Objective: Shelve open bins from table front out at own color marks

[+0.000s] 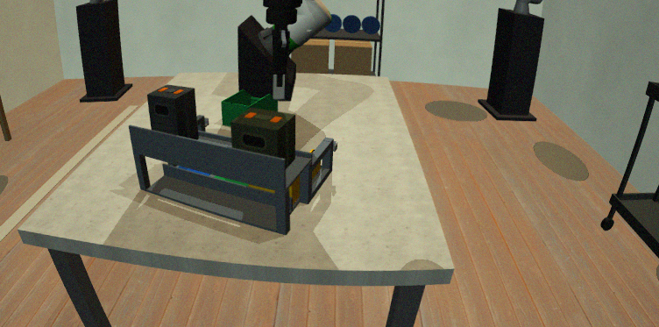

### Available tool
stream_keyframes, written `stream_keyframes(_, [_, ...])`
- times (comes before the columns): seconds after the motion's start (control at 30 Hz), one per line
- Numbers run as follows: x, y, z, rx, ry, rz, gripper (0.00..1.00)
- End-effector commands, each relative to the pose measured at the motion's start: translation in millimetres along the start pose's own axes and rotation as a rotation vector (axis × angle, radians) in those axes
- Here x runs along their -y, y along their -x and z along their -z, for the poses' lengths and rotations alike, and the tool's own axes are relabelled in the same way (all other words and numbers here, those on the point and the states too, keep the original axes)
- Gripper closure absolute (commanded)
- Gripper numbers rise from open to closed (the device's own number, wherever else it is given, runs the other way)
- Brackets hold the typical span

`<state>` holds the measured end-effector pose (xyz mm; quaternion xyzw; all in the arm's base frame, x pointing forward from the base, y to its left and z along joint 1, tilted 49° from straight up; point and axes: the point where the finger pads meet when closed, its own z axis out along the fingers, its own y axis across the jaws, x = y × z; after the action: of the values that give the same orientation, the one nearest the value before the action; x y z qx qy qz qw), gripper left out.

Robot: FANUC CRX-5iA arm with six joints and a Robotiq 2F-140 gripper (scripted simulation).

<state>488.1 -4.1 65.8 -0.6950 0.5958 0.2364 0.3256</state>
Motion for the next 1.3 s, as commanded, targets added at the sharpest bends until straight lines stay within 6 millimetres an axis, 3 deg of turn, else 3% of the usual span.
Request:
stream_keyframes(0.0, [-23, -7, 6, 0.004, -0.013, 0.136, 1.0])
stream_keyframes(0.03, [-23, -7, 6, 0.004, -0.013, 0.136, 1.0])
stream_keyframes(0.1, [-44, -13, 10, 0.003, -0.013, 0.252, 1.0])
stream_keyframes(0.53, [-119, -22, 18, 0.008, -0.016, 0.651, 1.0])
stream_keyframes(0.6, [-119, -22, 18, 0.008, -0.016, 0.651, 1.0])
stream_keyframes(0.67, [-139, -23, 19, 0.011, -0.018, 0.758, 1.0])
stream_keyframes(0.83, [-165, -22, 19, 0.015, -0.023, 0.9, 1.0])
stream_keyframes(1.2, [-171, -21, 19, 0.016, -0.025, 0.934, 1.0])
stream_keyframes(1.23, [-171, -21, 19, 0.016, -0.025, 0.934, 0.85])
stream_keyframes(1.27, [-171, -21, 19, 0.016, -0.025, 0.934, 0.85])
